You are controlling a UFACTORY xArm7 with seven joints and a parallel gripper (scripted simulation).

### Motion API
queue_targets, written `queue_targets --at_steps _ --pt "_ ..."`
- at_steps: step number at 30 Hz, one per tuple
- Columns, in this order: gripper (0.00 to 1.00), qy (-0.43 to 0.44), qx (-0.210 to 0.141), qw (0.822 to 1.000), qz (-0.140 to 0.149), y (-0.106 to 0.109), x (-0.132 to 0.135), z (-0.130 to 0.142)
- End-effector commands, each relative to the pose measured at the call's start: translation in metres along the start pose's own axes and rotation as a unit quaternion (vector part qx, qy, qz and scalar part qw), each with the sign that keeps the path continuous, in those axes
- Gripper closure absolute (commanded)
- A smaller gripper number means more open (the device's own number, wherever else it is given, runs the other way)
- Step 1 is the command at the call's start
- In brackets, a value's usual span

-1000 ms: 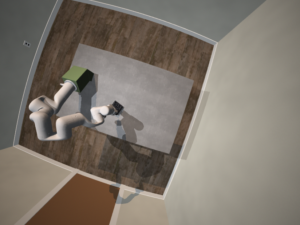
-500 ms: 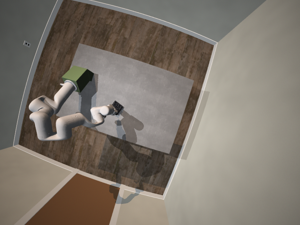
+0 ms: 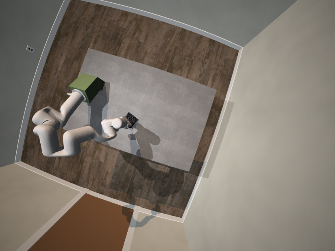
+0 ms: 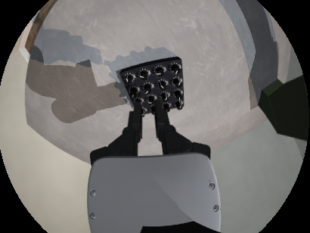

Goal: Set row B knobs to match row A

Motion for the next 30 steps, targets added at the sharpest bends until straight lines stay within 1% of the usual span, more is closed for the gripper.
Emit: queue_targets --at_steps 1,6,30 --pt "0.81 0.000 -0.001 1.000 -0.001 -0.001 0.000 0.001" --pt "0.81 0.000 -0.001 1.000 -0.001 -0.004 0.000 0.001" --pt "0.81 0.000 -0.001 1.000 -0.001 -0.032 0.000 0.001"
Point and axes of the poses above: the point where the finger pads meet when closed, its own y axis back along the fingers, its own x axis across the jaws, z = x × y, the point moved 9 cm from there along y, back along the fingers
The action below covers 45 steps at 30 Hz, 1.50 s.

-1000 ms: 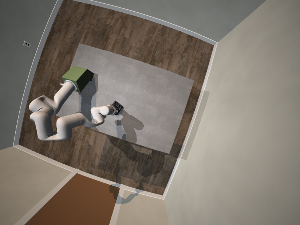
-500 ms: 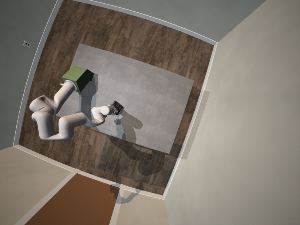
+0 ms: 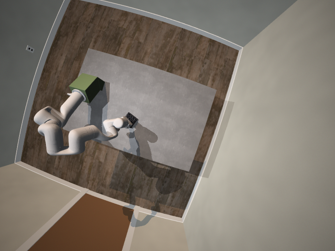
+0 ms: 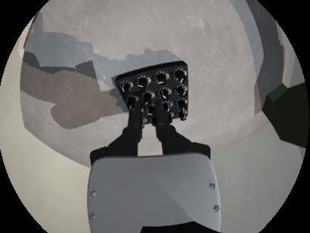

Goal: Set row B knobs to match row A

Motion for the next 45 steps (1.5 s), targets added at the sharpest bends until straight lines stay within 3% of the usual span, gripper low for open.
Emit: queue_targets --at_steps 1,45 --pt "0.81 0.000 -0.002 1.000 -0.001 -0.0030 -0.0005 0.0013" --pt "0.81 0.000 -0.002 1.000 -0.001 -0.0100 -0.0003 0.0013"
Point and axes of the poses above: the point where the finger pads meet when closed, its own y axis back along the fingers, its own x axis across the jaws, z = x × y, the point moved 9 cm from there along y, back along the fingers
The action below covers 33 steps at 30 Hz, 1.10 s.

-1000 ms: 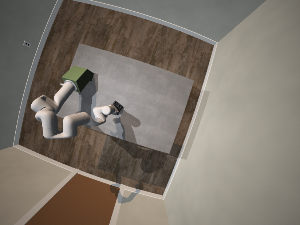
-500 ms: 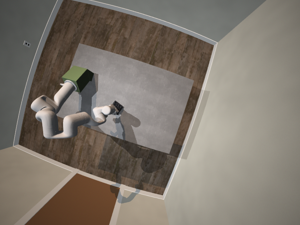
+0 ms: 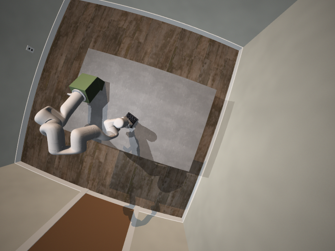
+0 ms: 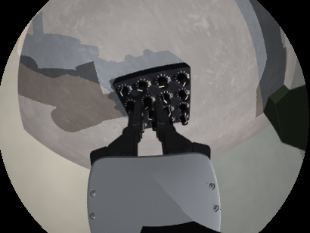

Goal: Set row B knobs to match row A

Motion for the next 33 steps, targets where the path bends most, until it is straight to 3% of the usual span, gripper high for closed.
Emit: queue_targets --at_steps 1,33 --pt "0.81 0.000 -0.002 1.000 -0.001 0.0012 -0.0006 0.0012" --pt "0.81 0.000 -0.002 1.000 -0.001 -0.0078 -0.0006 0.0012"
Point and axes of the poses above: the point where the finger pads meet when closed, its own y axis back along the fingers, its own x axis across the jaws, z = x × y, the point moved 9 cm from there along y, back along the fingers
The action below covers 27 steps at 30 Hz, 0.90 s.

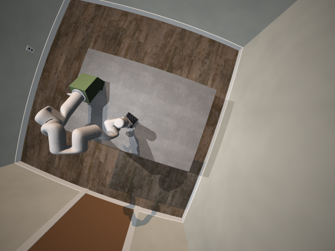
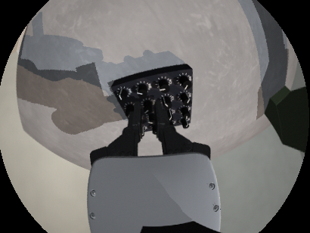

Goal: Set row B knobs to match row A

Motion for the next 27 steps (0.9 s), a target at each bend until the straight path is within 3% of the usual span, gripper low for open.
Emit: queue_targets --at_steps 1,27 --pt "0.81 0.000 -0.002 1.000 -0.001 -0.0011 -0.0006 0.0012" --pt "0.81 0.000 -0.002 1.000 -0.001 -0.0034 -0.0006 0.0012"
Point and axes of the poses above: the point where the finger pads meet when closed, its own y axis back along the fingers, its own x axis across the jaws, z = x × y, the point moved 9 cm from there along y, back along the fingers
